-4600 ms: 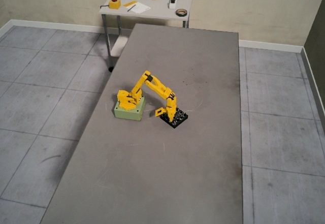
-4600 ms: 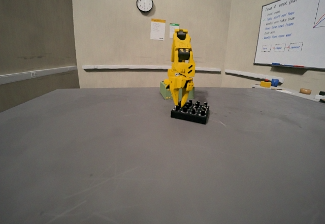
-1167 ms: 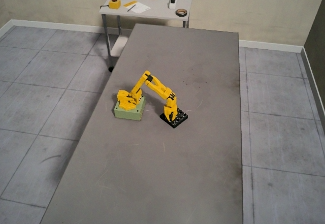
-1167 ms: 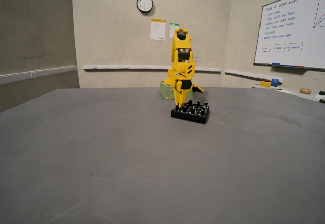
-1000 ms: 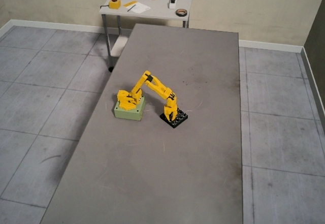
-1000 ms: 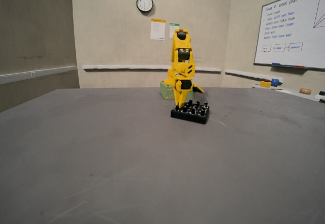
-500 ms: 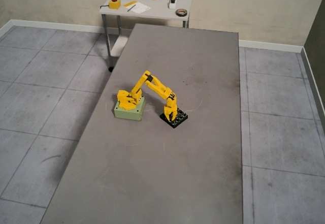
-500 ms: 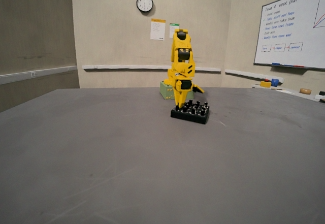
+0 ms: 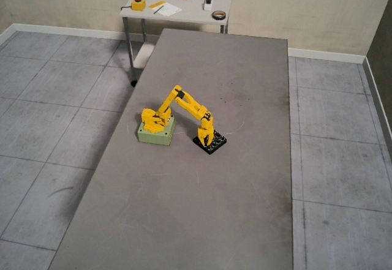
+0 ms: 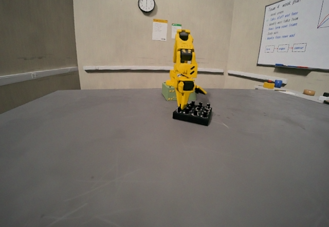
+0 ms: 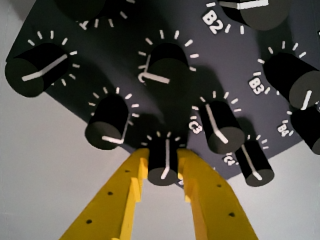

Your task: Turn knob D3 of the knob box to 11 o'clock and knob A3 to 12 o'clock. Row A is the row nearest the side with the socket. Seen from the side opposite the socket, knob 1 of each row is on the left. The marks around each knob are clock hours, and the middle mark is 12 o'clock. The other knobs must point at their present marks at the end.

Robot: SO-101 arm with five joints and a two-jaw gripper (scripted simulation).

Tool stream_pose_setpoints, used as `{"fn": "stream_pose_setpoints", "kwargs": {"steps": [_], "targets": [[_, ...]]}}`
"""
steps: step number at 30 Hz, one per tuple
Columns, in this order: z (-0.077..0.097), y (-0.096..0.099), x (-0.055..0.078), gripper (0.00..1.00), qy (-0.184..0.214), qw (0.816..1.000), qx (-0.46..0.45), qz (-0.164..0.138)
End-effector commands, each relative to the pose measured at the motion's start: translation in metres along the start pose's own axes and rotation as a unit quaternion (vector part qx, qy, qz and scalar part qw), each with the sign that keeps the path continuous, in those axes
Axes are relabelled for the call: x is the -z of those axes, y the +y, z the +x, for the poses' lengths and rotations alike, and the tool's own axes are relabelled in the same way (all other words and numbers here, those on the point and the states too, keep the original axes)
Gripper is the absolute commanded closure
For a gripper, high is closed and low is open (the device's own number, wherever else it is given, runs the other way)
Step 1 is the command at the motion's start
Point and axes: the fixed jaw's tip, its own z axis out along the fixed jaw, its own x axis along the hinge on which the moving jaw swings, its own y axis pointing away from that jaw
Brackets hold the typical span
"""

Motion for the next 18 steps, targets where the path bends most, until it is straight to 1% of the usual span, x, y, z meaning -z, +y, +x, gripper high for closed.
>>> {"fn": "stream_pose_setpoints", "kwargs": {"steps": [1,9,18], "targets": [[-0.0047,0.0037,-0.0034,0.95,-0.009,1.000,-0.001,-0.010],[-0.0050,0.0048,-0.0034,0.92,-0.009,1.000,-0.001,-0.010],[-0.0050,0.0051,-0.0034,0.92,-0.009,1.000,-0.001,-0.010]]}}
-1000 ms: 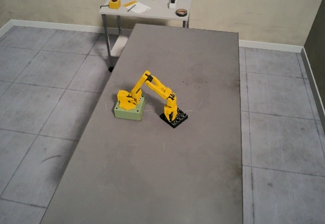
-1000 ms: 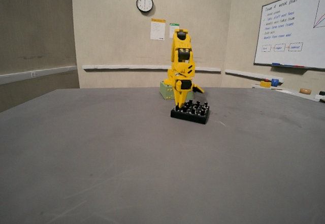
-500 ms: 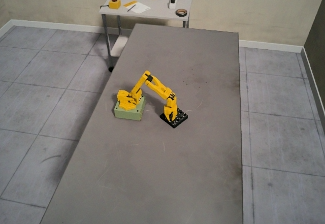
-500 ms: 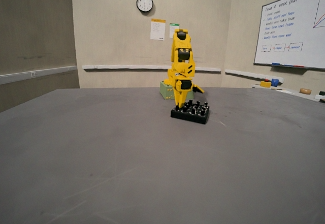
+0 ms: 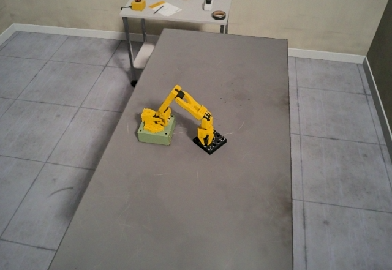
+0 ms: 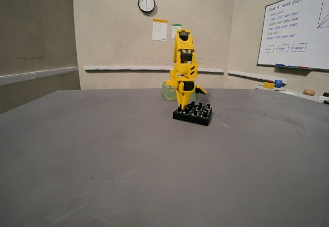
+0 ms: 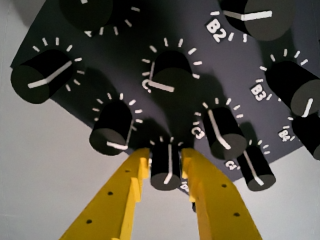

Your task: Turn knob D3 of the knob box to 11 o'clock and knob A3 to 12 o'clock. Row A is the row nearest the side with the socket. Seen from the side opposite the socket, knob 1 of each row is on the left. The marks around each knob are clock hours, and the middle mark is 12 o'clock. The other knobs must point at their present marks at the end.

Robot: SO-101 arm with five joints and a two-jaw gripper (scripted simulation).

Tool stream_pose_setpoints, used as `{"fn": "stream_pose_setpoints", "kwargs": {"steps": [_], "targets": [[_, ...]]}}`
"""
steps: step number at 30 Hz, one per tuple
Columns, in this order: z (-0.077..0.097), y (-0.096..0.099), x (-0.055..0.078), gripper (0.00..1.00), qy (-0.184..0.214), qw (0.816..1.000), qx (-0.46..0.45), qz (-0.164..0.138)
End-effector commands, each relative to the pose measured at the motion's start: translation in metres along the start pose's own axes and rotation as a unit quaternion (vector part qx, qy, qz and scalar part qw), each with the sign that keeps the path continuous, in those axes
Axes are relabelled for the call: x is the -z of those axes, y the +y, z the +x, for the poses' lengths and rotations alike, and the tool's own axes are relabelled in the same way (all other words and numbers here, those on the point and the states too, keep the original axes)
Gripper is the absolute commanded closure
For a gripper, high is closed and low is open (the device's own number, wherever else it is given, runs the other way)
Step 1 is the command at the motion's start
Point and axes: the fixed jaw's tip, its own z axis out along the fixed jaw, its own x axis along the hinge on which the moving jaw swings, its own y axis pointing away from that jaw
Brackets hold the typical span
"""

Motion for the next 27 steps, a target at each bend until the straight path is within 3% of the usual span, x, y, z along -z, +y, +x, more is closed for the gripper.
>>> {"fn": "stream_pose_setpoints", "kwargs": {"steps": [1,17,27], "targets": [[-0.003,0.004,-0.003,0.92,-0.005,1.000,-0.003,-0.009],[-0.003,0.003,0.005,0.92,-0.005,1.000,-0.003,-0.009],[-0.002,0.003,0.020,0.92,-0.005,1.000,-0.003,-0.009]]}}
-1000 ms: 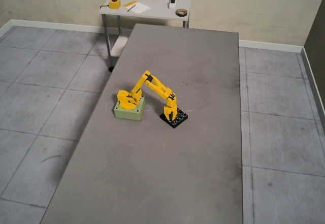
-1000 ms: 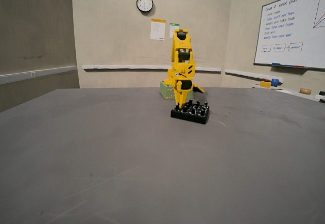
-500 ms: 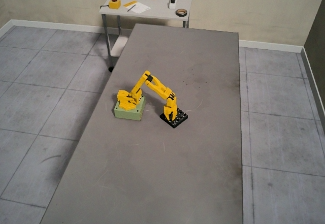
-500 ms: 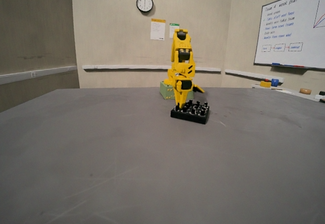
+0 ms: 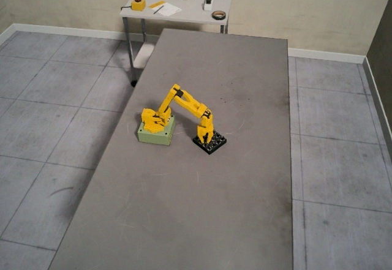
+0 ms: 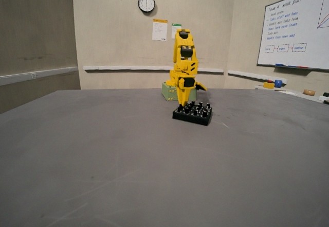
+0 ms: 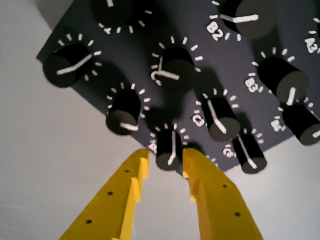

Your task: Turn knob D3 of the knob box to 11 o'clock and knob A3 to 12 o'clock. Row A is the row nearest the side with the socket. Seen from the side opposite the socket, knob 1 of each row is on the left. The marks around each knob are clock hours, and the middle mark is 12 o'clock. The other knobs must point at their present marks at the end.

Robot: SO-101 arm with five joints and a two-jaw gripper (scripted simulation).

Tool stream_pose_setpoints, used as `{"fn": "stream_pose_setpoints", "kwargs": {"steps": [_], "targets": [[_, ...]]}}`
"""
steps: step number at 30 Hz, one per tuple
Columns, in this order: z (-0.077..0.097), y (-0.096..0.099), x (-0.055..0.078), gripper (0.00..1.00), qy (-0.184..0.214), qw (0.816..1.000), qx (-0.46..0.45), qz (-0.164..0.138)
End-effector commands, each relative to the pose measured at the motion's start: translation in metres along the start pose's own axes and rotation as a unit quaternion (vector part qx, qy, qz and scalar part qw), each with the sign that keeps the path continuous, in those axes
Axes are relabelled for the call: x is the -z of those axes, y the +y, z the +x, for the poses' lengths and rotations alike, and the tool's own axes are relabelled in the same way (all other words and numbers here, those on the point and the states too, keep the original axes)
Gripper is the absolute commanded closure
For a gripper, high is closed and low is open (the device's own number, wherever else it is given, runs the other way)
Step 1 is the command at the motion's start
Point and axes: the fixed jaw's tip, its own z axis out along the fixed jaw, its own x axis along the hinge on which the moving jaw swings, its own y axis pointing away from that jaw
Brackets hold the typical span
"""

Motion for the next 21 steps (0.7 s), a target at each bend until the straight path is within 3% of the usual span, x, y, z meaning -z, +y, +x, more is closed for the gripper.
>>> {"fn": "stream_pose_setpoints", "kwargs": {"steps": [1,21], "targets": [[-0.001,0.000,0.010,0.92,0.000,1.000,-0.003,0.001],[-0.001,0.001,0.023,0.92,0.000,1.000,-0.003,0.001]]}}
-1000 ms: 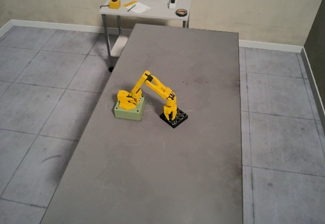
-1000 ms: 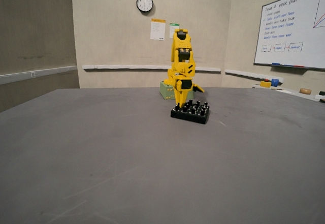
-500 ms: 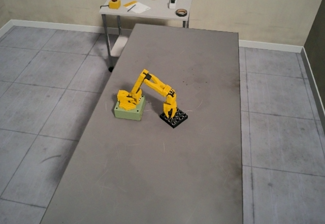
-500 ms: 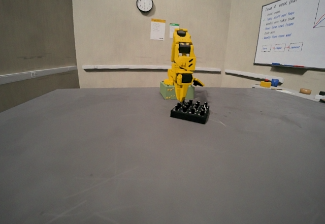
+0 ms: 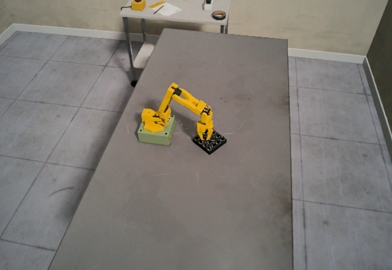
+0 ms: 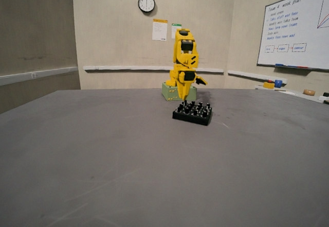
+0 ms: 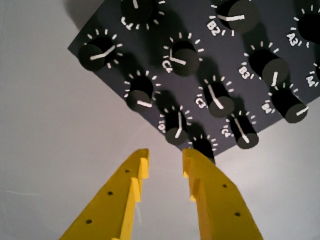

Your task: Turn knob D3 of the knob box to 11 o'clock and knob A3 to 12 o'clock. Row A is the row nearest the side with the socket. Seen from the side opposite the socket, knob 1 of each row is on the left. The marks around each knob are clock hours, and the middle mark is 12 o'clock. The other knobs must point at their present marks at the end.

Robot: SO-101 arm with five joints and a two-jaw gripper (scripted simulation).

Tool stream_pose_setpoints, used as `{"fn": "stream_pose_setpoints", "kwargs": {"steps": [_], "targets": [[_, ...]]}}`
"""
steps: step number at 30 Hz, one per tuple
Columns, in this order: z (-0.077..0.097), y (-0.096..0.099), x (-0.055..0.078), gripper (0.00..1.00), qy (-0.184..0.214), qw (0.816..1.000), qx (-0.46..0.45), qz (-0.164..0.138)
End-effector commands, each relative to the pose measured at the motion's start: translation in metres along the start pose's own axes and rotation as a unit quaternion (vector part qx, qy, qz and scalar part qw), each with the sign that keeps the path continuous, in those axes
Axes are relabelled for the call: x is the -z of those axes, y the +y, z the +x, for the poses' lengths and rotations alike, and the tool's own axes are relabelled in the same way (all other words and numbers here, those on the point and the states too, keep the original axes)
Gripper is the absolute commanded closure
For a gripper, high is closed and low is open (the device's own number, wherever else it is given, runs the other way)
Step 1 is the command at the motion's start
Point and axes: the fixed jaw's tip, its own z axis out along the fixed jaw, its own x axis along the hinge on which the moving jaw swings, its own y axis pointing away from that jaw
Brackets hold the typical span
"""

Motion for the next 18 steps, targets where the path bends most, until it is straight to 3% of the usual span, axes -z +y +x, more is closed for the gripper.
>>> {"fn": "stream_pose_setpoints", "kwargs": {"steps": [1,10,18], "targets": [[0.000,-0.002,0.005,0.92,0.003,1.000,-0.003,0.008],[-0.002,0.002,0.006,0.92,0.003,1.000,-0.003,0.008],[-0.010,0.021,0.009,0.92,0.003,1.000,-0.003,0.008]]}}
